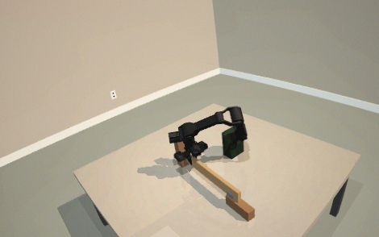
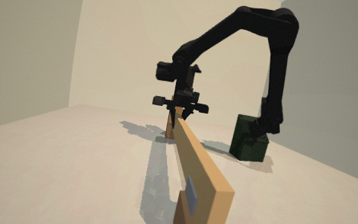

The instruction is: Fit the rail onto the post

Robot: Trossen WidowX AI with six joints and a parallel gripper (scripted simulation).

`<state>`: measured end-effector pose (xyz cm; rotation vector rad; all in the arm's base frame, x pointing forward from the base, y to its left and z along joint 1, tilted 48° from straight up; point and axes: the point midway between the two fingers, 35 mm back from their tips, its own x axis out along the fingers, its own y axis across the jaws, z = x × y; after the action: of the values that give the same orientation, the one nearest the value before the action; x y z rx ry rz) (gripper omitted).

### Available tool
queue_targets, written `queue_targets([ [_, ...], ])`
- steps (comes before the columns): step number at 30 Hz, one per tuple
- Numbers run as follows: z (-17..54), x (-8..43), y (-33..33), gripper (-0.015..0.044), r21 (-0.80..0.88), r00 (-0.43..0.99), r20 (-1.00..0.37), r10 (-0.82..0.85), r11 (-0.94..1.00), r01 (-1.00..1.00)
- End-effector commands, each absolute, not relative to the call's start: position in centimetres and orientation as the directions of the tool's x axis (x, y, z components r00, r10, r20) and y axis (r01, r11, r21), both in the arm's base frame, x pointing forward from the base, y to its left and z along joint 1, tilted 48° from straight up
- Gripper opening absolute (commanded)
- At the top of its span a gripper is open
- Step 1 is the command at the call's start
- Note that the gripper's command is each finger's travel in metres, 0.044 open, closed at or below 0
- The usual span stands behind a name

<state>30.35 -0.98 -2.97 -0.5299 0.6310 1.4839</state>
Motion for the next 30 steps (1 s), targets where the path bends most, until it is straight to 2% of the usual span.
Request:
queue_targets([
  [1, -3.02, 30.37, -1.40, 0.0000, 0.054, -0.010, -0.679, 0.734, 0.036, -0.998],
  [30, -3.67, 30.30, -1.95, 0.0000, 0.054, -0.010, -0.679, 0.734, 0.036, -0.998],
])
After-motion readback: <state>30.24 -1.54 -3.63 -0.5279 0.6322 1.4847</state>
